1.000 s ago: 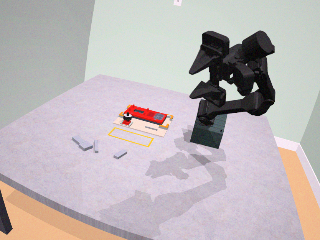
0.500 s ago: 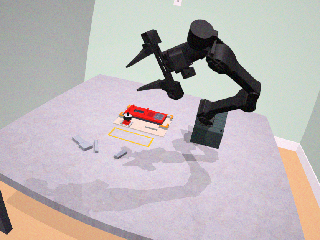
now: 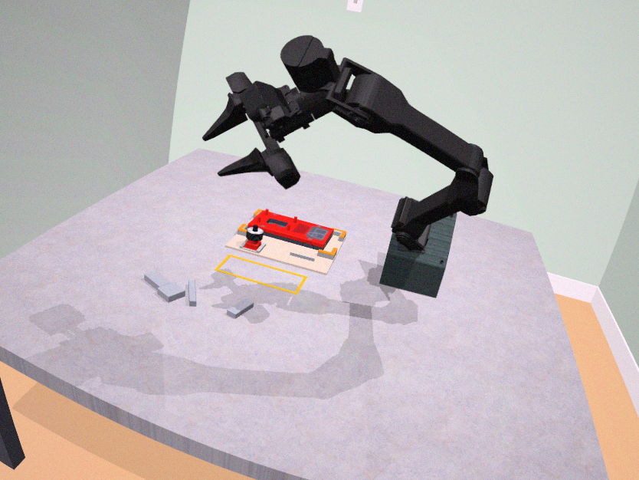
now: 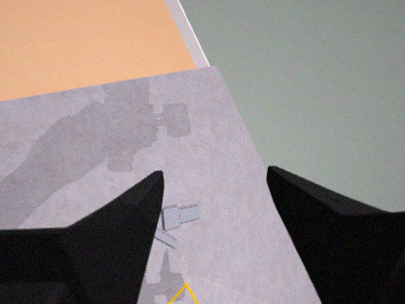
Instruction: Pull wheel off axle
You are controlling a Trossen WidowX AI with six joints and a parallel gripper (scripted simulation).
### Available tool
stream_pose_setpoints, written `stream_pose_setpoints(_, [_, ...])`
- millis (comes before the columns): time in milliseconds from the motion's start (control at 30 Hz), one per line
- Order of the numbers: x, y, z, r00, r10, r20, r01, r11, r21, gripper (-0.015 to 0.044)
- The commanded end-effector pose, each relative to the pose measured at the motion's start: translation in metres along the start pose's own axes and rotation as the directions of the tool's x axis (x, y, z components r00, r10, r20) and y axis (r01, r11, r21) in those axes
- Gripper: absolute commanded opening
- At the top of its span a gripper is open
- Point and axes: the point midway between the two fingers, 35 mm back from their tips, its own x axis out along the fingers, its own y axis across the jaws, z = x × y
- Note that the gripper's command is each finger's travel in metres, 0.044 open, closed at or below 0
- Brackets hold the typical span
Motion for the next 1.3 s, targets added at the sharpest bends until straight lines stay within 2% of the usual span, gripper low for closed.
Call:
stream_pose_setpoints(0, [0.022, -0.024, -0.034, 0.996, 0.001, -0.094, 0.017, 0.981, 0.191, 0.03])
stream_pose_setpoints(167, [0.043, -0.048, -0.076, 0.98, 0.026, -0.196, 0.059, 0.907, 0.417, 0.03])
stream_pose_setpoints(333, [0.06, -0.068, -0.121, 0.954, 0.065, -0.294, 0.139, 0.77, 0.622, 0.03])
stream_pose_setpoints(533, [0.075, -0.087, -0.179, 0.909, 0.129, -0.396, 0.272, 0.537, 0.798, 0.03])
stream_pose_setpoints(700, [0.082, -0.098, -0.231, 0.861, 0.199, -0.468, 0.405, 0.288, 0.868, 0.03])
stream_pose_setpoints(967, [0.084, -0.104, -0.314, 0.771, 0.337, -0.54, 0.61, -0.149, 0.778, 0.03])
stream_pose_setpoints(1100, [0.08, -0.101, -0.356, 0.722, 0.417, -0.552, 0.689, -0.36, 0.629, 0.03])
stream_pose_setpoints(1267, [0.072, -0.093, -0.404, 0.661, 0.519, -0.541, 0.741, -0.566, 0.361, 0.03])
